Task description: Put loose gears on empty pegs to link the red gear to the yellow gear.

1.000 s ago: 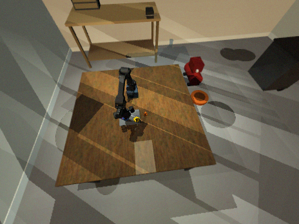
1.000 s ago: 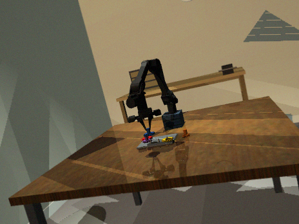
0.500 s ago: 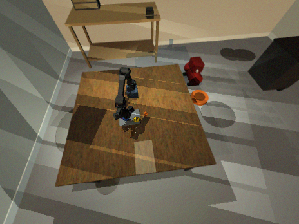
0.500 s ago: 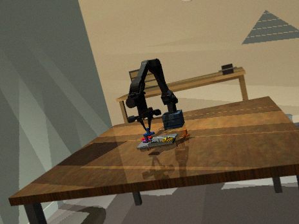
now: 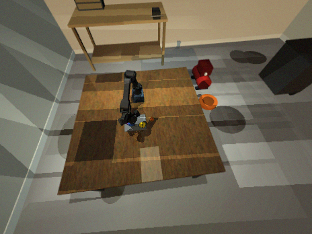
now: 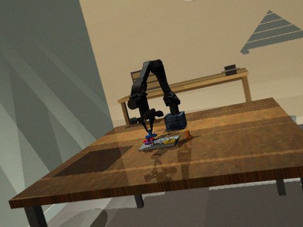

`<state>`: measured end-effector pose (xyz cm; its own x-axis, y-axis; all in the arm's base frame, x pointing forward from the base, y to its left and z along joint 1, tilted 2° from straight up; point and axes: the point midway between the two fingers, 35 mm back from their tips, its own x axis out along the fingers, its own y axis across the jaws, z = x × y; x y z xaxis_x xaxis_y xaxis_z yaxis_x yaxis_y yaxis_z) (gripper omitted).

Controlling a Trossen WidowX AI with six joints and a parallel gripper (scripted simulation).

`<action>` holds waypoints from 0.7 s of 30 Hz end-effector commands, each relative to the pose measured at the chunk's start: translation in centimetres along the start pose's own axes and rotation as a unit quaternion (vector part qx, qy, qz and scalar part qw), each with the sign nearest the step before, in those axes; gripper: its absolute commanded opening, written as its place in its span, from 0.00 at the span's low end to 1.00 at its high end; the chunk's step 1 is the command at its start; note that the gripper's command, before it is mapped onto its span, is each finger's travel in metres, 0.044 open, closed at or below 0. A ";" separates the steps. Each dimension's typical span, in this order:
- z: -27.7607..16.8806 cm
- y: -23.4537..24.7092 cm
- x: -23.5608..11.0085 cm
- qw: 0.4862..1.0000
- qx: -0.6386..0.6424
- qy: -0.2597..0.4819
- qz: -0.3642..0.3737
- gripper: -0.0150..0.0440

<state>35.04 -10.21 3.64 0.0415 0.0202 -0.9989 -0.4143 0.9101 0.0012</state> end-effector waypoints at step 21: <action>0.2 -0.1 1.1 0.995 -0.101 -0.003 -0.001 0.25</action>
<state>35.39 -10.26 3.14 0.0525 0.0171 -0.9985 -0.5450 0.8383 -0.0143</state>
